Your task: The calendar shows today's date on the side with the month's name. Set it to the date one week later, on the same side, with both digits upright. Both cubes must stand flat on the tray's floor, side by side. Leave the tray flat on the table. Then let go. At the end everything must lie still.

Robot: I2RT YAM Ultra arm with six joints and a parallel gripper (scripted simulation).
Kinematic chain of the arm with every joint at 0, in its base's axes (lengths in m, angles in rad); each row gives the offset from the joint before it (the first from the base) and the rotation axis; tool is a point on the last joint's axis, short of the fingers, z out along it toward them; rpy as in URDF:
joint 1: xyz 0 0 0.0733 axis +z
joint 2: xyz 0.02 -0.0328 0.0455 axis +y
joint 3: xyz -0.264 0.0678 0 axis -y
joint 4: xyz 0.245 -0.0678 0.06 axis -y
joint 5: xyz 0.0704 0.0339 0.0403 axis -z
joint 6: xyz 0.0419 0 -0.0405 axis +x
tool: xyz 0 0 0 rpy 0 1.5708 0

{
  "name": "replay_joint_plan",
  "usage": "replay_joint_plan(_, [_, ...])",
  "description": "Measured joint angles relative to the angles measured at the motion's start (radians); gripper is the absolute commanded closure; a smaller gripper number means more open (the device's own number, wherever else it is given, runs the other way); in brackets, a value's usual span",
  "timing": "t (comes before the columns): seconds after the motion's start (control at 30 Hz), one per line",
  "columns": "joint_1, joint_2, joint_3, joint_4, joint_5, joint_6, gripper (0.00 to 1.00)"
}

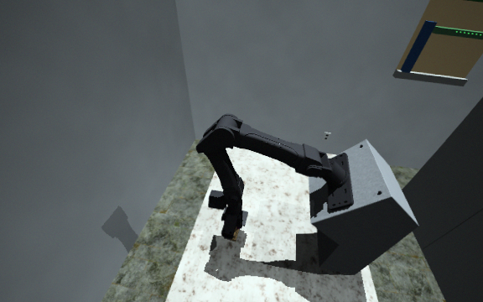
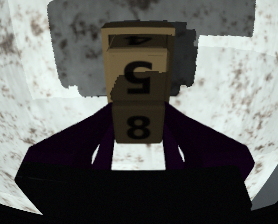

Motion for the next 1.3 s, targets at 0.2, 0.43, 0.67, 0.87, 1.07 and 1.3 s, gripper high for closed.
replay_joint_plan(0.2, [0.0, 0.0, 0.0, 0.0, 0.0, 0.0, 0.59])
replay_joint_plan(0.43, [0.0, 0.0, 0.0, 0.0, 0.0, 0.0, 0.55])
replay_joint_plan(0.67, [0.0, 0.0, 0.0, 0.0, 0.0, 0.0, 0.55])
replay_joint_plan(0.87, [0.001, -0.027, -0.021, -0.001, 0.0, 0.0, 0.55])
replay_joint_plan(1.07, [0.005, -0.105, -0.066, -0.017, 0.0, 0.002, 0.55])
replay_joint_plan(1.3, [0.014, -0.25, -0.15, -0.072, 0.002, 0.006, 0.55])
